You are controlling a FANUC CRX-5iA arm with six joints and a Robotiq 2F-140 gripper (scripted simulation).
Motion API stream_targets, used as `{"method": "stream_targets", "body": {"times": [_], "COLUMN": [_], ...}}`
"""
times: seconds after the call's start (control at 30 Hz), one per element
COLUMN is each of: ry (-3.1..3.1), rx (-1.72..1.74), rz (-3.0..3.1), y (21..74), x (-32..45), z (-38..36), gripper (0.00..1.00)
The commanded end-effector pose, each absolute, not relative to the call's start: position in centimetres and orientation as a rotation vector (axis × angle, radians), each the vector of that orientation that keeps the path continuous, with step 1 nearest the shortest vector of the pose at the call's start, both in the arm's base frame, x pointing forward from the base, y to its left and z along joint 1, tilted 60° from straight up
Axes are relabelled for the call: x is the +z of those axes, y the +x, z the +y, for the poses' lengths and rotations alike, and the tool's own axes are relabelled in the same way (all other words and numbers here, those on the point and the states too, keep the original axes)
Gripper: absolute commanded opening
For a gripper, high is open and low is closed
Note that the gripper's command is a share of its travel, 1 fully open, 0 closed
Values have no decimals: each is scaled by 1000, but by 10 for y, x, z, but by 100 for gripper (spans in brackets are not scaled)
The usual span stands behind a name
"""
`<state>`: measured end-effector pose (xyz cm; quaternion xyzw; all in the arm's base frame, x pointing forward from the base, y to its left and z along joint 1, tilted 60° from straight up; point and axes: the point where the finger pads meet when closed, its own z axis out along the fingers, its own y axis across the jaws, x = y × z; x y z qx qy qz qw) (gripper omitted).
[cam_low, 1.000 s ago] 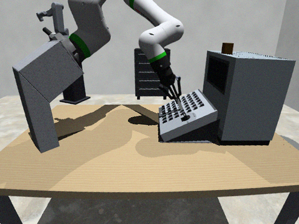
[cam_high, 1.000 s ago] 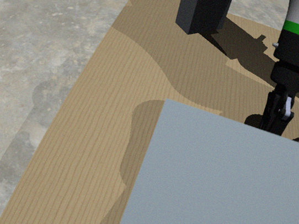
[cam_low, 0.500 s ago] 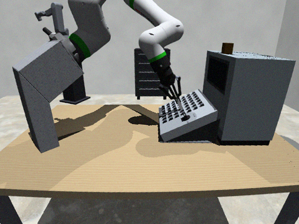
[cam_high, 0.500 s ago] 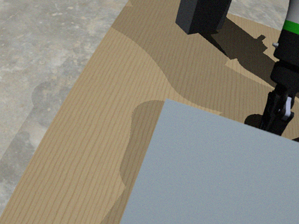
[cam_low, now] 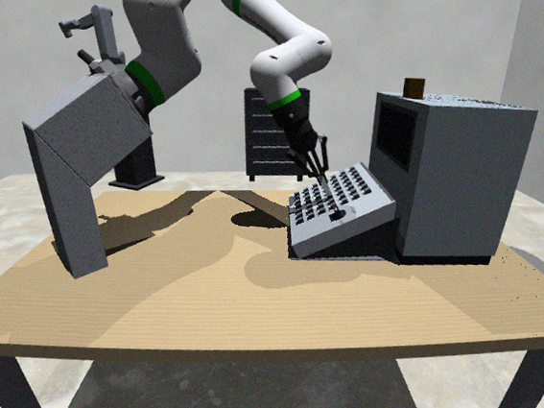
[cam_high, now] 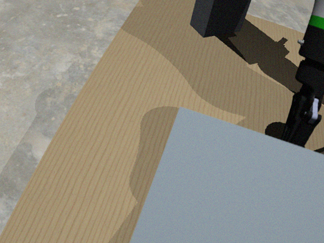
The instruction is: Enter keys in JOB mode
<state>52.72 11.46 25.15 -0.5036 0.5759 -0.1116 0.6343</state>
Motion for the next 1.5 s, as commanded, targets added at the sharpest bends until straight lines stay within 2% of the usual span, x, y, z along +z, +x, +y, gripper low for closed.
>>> {"method": "stream_targets", "body": {"times": [0.0,1.47], "ry": [-1151,-1151], "rx": [-255,-255], "rz": [1317,1317], "y": [524,507], "x": [252,255], "z": [112,102], "gripper": [0,0]}}
